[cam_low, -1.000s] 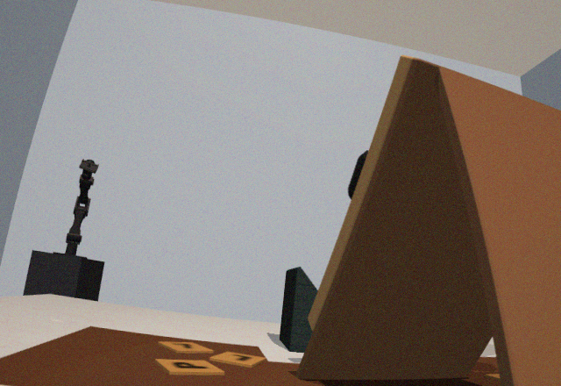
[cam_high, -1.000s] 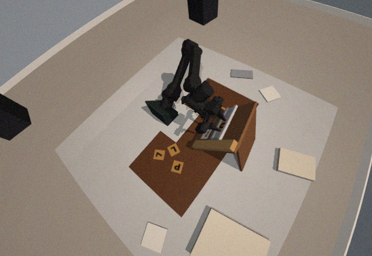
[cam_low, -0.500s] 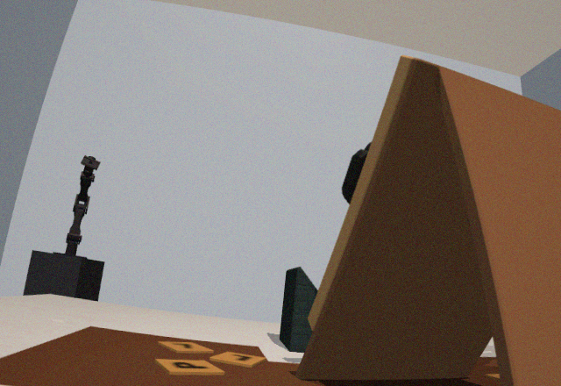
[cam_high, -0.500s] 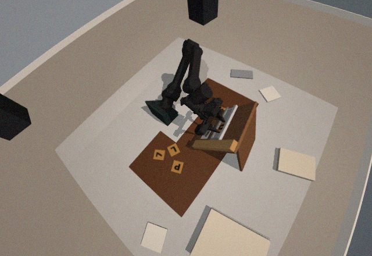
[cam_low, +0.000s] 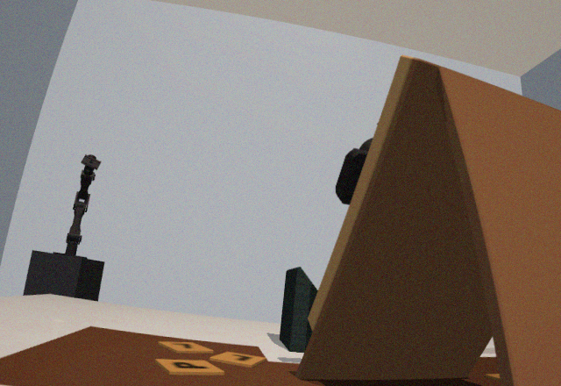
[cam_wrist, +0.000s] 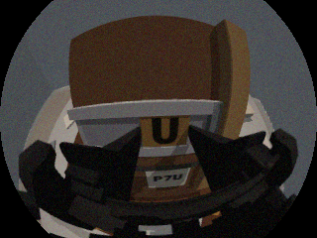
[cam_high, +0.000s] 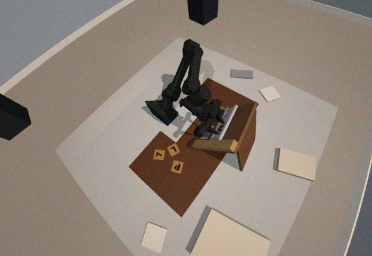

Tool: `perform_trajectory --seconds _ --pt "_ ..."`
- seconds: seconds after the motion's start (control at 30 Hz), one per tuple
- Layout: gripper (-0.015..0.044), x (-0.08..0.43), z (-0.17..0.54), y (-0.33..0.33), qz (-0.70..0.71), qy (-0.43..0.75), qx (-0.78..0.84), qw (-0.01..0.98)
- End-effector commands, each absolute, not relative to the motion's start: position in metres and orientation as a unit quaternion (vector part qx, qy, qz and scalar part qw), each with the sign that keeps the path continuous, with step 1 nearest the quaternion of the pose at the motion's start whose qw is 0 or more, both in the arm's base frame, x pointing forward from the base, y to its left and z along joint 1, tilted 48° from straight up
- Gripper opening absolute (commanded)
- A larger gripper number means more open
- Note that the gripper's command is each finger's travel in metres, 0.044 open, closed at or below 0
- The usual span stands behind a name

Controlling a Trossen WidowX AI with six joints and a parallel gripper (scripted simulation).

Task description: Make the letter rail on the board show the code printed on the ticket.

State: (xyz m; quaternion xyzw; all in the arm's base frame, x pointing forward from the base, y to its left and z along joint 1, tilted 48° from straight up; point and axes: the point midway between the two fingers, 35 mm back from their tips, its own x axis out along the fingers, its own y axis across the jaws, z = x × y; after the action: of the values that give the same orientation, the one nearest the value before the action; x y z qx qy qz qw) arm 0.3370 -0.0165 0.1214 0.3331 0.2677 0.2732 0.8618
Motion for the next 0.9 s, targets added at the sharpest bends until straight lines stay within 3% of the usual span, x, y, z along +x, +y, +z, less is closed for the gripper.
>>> perform_trajectory --seconds 0.0,0.87 --pt "0.0 0.3382 0.1205 -0.0183 0.275 0.266 0.331 0.863" --pt "0.0 0.3428 0.111 -0.0273 0.275 0.266 0.331 0.863"
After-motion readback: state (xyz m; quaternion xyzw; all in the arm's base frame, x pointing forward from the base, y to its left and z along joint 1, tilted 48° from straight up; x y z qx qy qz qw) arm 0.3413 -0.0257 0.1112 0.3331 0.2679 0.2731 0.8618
